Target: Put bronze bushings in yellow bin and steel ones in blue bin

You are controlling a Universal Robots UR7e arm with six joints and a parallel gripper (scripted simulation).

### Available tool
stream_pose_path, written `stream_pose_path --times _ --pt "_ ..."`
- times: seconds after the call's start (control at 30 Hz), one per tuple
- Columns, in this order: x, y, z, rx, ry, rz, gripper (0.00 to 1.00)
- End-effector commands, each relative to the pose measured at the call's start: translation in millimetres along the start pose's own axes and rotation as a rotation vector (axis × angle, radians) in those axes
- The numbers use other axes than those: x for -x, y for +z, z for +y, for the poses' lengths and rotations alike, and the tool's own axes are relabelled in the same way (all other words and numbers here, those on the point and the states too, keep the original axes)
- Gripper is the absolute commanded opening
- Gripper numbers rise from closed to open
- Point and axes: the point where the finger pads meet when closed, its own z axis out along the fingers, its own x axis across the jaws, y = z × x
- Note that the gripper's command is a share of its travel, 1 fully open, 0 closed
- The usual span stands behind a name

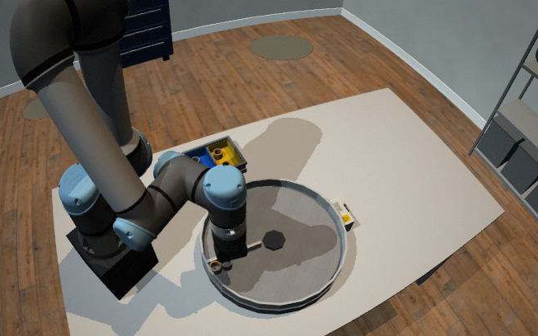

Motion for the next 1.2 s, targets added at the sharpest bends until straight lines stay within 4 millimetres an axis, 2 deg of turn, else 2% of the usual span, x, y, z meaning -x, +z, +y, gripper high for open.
stream_pose_path --times 0.0,0.17,0.33,0.73,1.17 --pt "-1 10 1 0.001 0.000 0.001 0.40" --pt "-1 16 1 0.001 0.000 0.001 0.40" --pt "-1 31 1 0.002 0.000 0.001 0.40" --pt "-1 31 1 0.002 0.000 0.001 0.40" --pt "-1 41 1 0.001 0.000 0.001 0.40"
